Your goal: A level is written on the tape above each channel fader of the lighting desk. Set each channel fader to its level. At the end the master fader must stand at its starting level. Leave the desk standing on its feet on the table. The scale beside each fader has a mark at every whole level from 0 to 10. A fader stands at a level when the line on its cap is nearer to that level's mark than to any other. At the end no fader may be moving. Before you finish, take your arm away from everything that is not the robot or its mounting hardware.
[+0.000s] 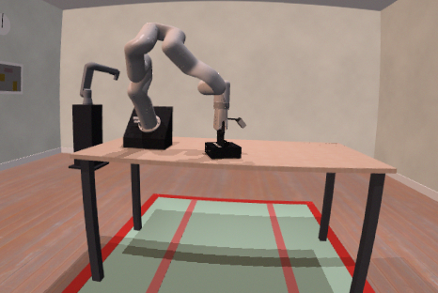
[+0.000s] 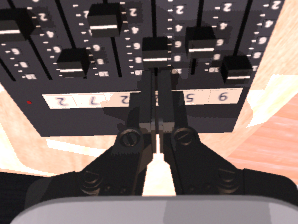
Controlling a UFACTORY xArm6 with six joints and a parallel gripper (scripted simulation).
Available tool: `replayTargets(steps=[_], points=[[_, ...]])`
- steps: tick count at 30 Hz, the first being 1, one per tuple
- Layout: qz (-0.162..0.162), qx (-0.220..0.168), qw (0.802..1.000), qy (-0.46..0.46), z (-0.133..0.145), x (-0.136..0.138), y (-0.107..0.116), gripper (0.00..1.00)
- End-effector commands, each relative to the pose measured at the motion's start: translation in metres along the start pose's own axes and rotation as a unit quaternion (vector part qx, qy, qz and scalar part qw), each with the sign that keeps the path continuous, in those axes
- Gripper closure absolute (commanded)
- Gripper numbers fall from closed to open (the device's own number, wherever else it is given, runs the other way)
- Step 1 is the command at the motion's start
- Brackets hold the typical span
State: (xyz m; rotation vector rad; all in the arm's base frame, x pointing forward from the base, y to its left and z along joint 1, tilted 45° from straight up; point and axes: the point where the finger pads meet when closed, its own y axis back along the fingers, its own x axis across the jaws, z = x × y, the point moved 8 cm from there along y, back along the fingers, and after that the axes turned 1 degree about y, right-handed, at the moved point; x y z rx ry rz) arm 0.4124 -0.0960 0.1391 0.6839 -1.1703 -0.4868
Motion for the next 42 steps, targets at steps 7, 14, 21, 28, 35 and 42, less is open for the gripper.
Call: replayTargets(steps=[7, 14, 21, 28, 35, 42], points=[[0.0, 0.001, 1.0, 0.0, -0.001, 0.001, 0.001, 1.0], [0.0, 0.001, 1.0, 0.0, -0.003, 0.001, 0.001, 1.0], [0.0, 0.001, 1.0, 0.0, -0.006, 0.001, 0.001, 1.0], [0.0, 0.001, 1.0, 0.0, -0.009, 0.001, 0.001, 1.0], [0.0, 0.001, 1.0, 0.0, -0.013, 0.001, 0.001, 1.0], [0.0, 0.001, 1.0, 0.0, -0.016, 0.001, 0.001, 1.0]])
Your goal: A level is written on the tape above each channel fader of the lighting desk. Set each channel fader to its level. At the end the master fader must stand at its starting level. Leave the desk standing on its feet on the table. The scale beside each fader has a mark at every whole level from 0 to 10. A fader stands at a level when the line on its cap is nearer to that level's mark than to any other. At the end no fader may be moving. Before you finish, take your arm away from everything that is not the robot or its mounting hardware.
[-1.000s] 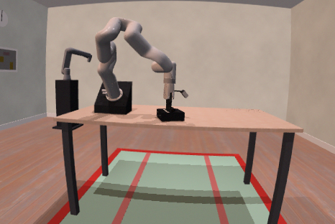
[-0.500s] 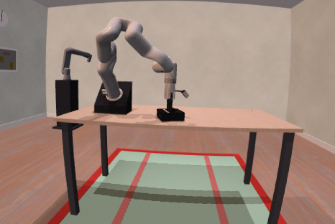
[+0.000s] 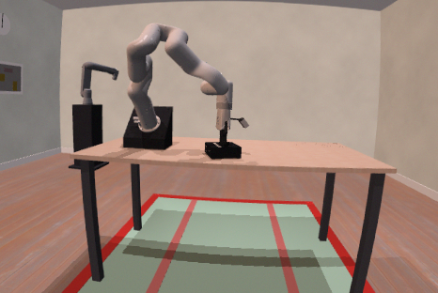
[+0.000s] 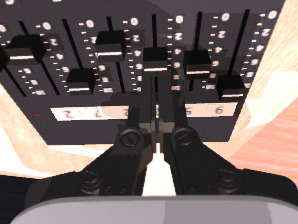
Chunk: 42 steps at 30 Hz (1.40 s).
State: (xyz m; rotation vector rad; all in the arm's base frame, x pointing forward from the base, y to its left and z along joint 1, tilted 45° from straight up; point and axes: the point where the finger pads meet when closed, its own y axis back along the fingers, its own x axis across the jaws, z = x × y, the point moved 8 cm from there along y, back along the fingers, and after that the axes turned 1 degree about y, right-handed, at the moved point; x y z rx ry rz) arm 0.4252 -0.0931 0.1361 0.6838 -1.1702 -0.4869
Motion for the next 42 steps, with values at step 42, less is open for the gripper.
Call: replayTargets(steps=[42], points=[[0.0, 0.002, 1.0, 0.0, -0.0113, 0.0007, 0.0011, 1.0]])
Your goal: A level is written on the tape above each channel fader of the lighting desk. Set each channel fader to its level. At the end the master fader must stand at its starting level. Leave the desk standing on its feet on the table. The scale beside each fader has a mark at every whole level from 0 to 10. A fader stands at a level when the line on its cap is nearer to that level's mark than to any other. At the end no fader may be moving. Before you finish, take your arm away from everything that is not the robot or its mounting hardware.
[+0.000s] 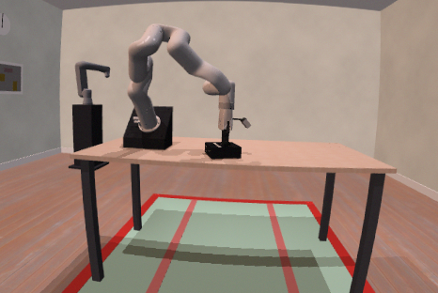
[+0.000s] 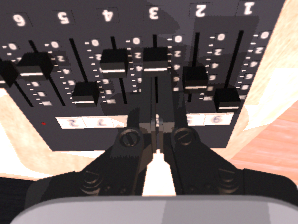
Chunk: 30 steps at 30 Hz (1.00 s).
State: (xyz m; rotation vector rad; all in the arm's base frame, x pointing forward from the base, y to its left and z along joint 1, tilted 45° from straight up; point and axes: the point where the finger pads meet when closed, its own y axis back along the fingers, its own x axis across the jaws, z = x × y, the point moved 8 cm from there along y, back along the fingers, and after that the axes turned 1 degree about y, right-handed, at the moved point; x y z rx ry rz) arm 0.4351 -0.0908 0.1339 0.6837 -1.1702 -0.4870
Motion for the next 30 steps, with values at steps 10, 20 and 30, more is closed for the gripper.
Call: replayTargets(steps=[10, 20, 30], points=[[0.0, 0.002, 1.0, 0.0, -0.0004, 0.0005, 0.0011, 1.0], [0.0, 0.002, 1.0, 0.0, 0.0047, 0.0004, 0.0011, 1.0], [0.0, 0.002, 1.0, 0.0, 0.0052, 0.0004, 0.0025, 1.0]])
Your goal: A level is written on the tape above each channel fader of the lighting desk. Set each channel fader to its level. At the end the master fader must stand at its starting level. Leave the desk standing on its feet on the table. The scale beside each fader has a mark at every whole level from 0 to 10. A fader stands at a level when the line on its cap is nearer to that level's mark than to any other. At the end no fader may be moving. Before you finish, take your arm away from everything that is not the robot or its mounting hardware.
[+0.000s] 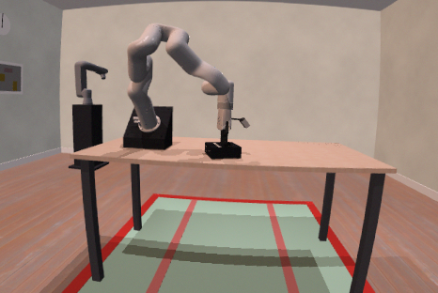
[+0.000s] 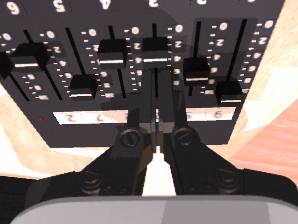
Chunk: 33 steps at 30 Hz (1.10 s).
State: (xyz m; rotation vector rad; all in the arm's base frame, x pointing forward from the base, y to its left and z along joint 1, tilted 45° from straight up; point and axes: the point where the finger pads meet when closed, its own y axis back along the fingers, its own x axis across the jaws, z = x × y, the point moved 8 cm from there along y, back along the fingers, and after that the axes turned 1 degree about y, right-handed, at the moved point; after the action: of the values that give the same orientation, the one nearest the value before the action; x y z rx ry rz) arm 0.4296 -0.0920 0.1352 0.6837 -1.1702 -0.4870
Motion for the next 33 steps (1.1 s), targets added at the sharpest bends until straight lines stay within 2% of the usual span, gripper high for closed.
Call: replayTargets(steps=[1, 18, 33], points=[[0.0, 0.002, 1.0, 0.0, -0.001, 0.001, 0.004, 1.0], [0.0, 0.002, 1.0, 0.0, 0.0, 0.001, 0.04, 1.0], [0.0, 0.002, 1.0, 0.0, 0.0, 0.001, 0.041, 1.0]])
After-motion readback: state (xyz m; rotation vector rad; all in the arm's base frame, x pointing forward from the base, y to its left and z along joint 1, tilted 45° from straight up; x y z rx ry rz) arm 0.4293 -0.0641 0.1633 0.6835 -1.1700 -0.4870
